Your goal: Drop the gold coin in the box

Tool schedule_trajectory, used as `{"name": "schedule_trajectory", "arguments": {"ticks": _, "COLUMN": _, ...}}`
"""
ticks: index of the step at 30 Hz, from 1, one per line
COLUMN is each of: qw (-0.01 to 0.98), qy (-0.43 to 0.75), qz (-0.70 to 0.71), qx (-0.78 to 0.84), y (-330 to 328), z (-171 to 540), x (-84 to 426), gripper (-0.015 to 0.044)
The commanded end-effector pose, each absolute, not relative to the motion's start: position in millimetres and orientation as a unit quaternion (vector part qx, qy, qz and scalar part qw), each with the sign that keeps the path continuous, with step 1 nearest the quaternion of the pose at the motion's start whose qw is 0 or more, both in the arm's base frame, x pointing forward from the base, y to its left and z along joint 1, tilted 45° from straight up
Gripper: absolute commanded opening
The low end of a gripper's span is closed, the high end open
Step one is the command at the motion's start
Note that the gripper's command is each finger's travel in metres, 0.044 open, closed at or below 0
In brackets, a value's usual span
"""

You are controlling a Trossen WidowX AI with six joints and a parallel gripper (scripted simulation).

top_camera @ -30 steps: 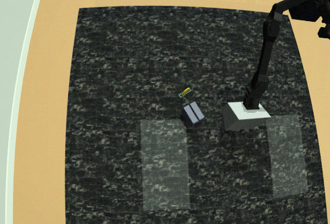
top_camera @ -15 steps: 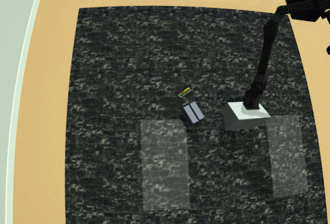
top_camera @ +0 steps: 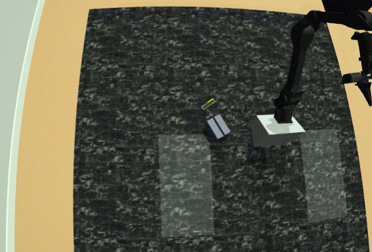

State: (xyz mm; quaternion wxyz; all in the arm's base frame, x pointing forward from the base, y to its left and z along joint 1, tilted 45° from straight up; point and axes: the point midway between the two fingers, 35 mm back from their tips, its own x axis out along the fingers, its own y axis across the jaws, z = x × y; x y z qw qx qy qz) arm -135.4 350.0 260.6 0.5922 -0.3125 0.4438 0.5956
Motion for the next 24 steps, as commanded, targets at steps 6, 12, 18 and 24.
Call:
{"name": "schedule_trajectory", "arguments": {"ticks": 6, "qw": 0.678, "qy": 0.429, "qz": 0.491, "qx": -0.339, "y": 365, "z": 227, "x": -16, "gripper": 0.0161}}
{"name": "schedule_trajectory", "arguments": {"ticks": 12, "qw": 0.723, "qy": 0.439, "qz": 0.388, "qx": -0.366, "y": 345, "z": 201, "x": 83, "gripper": 0.0161}}
{"name": "schedule_trajectory", "arguments": {"ticks": 18, "qw": 0.745, "qy": 0.465, "qz": 0.273, "qx": -0.392, "y": 292, "z": 176, "x": 175, "gripper": 0.0161}}
{"name": "schedule_trajectory", "arguments": {"ticks": 24, "qw": 0.735, "qy": 0.506, "qz": 0.160, "qx": -0.423, "y": 214, "z": 152, "x": 247, "gripper": 0.0161}}
